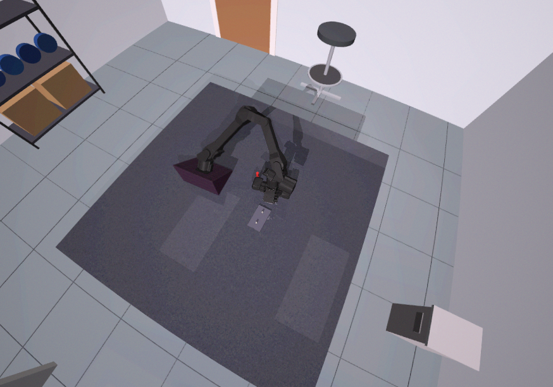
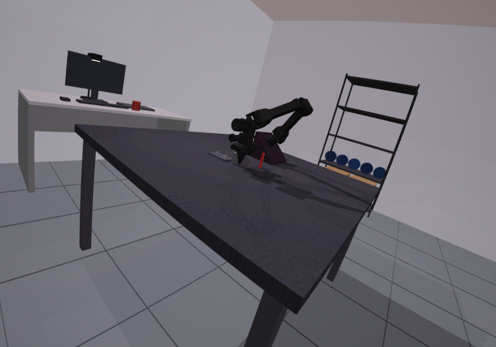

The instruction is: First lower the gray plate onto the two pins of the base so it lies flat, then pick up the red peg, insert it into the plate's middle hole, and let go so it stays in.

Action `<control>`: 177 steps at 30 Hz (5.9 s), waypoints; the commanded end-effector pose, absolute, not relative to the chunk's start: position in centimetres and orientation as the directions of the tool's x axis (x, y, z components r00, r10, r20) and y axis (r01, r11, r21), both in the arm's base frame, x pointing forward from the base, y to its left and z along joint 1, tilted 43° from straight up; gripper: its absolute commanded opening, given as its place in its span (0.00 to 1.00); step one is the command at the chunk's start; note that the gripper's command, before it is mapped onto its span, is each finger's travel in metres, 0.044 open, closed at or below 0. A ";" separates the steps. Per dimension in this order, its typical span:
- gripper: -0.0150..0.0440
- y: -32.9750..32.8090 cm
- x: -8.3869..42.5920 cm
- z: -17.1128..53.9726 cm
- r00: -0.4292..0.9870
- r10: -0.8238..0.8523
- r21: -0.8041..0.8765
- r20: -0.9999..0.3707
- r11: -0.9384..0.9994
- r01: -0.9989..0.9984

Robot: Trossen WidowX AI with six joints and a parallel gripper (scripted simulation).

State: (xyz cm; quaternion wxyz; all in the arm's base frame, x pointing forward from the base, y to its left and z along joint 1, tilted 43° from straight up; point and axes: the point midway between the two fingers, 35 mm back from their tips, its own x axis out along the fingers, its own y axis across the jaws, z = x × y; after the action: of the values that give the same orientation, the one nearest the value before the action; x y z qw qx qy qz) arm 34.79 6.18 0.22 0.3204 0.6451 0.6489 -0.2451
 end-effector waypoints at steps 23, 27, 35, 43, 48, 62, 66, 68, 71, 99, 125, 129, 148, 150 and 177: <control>0.25 -0.1 34.9 5.8 0.047 0.672 0.106 -0.739 0.047 0.993; 0.25 -1.0 34.7 6.7 0.046 0.673 0.105 -0.738 0.047 0.993; 0.25 -2.7 34.2 8.6 0.045 0.676 0.105 -0.736 0.048 0.993; 0.25 -3.3 34.2 8.2 0.045 0.676 0.098 -0.735 0.040 0.994; 0.25 -3.8 34.4 6.7 0.045 0.675 0.084 -0.736 0.025 0.996; 0.25 -5.1 34.6 2.3 0.046 0.674 0.046 -0.737 -0.018 0.999; 0.25 -5.5 34.6 1.1 0.046 0.674 0.035 -0.737 -0.030 0.999; 0.25 -5.7 34.6 0.4 0.046 0.674 0.030 -0.738 -0.036 0.999; 0.25 -5.9 34.5 -0.5 0.047 0.674 0.021 -0.738 -0.046 0.999; 0.25 -7.0 33.7 -5.8 0.047 0.673 -0.025 -0.738 -0.097 0.995; 0.25 -6.0 33.8 -7.0 0.047 0.674 -0.025 -0.737 -0.097 0.995; 0.25 -6.0 33.8 -7.1 0.047 0.674 -0.025 -0.737 -0.097 0.995; 0.25 -4.7 33.9 -8.5 0.046 0.671 -0.021 -0.740 -0.091 0.996; 0.25 -4.7 33.9 -8.5 0.046 0.671 -0.021 -0.740 -0.091 0.996; 1.00 -6.6 34.2 -6.8 0.049 0.666 -0.017 -0.744 -0.093 0.996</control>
State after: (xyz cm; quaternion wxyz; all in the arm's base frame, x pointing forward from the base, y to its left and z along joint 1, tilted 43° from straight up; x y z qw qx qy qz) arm 33.83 -4.80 -8.20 0.2610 0.6715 0.6221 -0.3065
